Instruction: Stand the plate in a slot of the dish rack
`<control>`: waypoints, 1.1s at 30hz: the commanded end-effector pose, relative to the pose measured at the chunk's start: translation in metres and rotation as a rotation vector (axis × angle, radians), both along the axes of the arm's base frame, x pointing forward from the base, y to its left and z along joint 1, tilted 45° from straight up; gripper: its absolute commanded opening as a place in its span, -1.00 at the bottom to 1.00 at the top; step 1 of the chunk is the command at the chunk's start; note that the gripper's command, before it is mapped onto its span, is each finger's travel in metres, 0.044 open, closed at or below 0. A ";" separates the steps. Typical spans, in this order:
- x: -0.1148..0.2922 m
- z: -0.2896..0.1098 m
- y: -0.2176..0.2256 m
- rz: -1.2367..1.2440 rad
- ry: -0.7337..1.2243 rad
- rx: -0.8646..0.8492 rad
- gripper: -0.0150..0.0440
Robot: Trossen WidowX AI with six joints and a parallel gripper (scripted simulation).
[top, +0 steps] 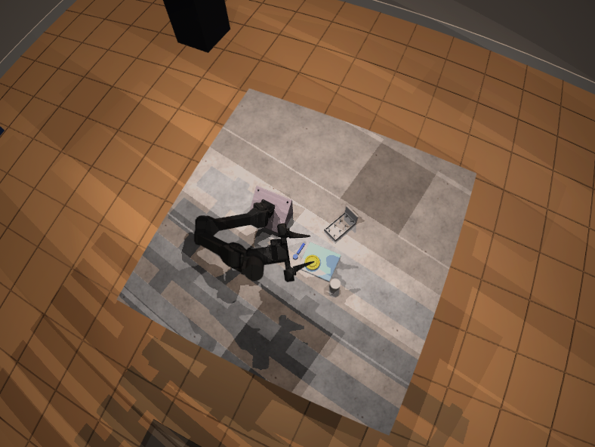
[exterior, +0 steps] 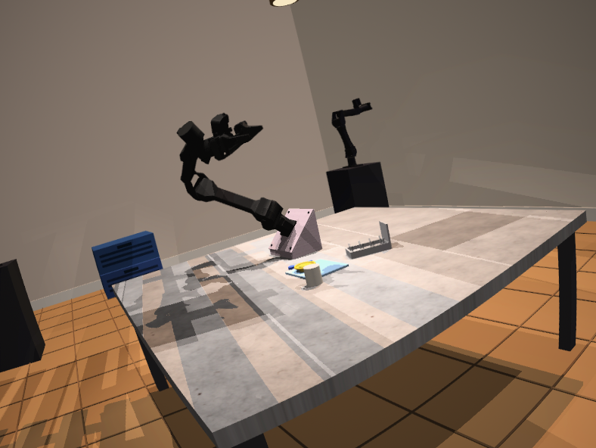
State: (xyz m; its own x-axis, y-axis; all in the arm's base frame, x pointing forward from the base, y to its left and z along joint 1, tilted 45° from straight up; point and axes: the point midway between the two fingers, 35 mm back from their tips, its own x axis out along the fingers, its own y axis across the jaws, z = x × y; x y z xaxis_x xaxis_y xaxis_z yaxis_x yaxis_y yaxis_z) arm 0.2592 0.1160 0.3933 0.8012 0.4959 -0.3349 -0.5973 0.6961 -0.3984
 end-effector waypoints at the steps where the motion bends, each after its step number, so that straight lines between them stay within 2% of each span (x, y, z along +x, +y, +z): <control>1: 0.020 -0.030 -0.008 -0.097 0.114 -0.013 0.86; 16: 0.058 -0.131 -0.048 -0.462 0.447 -0.110 0.86; 33: 0.055 -0.233 -0.109 -0.901 0.718 -0.339 0.86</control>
